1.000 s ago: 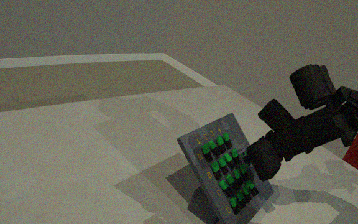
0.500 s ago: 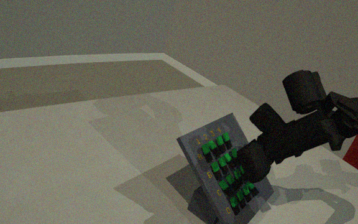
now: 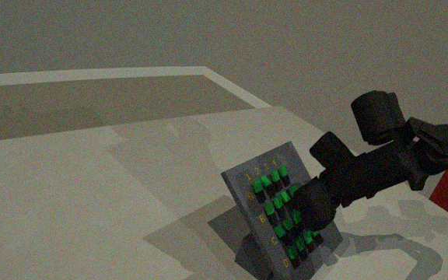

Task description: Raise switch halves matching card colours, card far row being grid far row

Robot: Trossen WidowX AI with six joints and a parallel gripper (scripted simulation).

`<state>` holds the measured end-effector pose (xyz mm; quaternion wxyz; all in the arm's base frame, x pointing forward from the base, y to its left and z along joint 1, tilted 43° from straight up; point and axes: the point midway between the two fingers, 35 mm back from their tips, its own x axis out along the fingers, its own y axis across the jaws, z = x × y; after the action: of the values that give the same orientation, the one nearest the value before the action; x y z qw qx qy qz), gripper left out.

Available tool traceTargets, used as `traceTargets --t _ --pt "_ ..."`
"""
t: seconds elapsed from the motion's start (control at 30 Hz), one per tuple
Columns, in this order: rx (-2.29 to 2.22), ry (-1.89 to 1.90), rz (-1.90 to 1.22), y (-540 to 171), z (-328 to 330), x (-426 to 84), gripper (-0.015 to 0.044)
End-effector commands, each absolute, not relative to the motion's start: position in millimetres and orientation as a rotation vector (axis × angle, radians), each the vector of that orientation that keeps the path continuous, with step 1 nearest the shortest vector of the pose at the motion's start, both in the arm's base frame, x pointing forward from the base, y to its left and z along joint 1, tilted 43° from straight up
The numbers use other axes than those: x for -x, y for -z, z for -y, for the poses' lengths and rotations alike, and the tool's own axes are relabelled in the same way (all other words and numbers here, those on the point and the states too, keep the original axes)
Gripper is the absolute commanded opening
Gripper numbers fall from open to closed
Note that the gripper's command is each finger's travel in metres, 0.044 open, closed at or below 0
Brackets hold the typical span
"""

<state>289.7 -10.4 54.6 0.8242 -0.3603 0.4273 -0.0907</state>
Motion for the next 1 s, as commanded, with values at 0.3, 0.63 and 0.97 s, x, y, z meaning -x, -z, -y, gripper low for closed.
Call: traceTargets --t 0.3,0.63,0.97 --pt "0.767 0.186 -0.909 -53.8 9.8 -289.6 0.0" --pt "0.767 0.186 -0.909 -53.0 10.4 -290.3 0.0" --pt "0.767 0.186 -0.909 -52.1 11.0 -291.1 0.0"
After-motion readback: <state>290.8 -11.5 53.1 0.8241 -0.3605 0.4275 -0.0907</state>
